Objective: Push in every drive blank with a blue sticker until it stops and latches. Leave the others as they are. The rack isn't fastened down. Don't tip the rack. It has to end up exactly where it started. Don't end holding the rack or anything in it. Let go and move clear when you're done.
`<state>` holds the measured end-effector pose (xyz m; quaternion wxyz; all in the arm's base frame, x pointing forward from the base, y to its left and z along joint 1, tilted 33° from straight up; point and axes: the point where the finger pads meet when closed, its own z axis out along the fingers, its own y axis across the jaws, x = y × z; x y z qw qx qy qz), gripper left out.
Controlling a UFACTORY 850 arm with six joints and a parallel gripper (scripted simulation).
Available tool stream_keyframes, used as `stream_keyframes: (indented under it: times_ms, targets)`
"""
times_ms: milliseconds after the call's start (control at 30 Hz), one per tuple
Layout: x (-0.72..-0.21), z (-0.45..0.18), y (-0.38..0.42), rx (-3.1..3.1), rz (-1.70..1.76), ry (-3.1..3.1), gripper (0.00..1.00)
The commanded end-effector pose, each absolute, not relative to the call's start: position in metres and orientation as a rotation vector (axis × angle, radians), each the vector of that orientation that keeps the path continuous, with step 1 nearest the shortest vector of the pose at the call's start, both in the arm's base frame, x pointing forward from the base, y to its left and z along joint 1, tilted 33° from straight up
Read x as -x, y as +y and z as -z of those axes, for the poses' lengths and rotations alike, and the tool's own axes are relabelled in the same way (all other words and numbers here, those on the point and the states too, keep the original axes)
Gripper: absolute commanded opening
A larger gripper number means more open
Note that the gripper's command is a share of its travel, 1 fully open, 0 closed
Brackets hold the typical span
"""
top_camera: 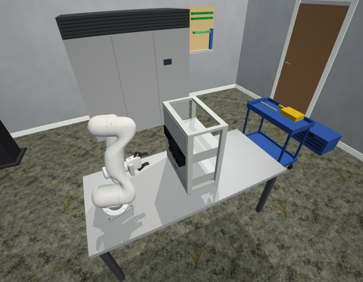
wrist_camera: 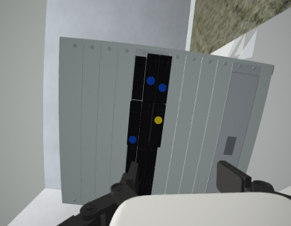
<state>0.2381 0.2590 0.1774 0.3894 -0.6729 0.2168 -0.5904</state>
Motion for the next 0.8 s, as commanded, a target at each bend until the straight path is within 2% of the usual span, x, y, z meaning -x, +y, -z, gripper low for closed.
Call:
stream_keyframes:
  times_ms: [0,767]
  targets:
    - [-0.234,-0.194,0.244,1.631,1.533,0.606,1.0]
    - [-0.227,-0.222,0.22,1.495,1.574,0.672,1.0]
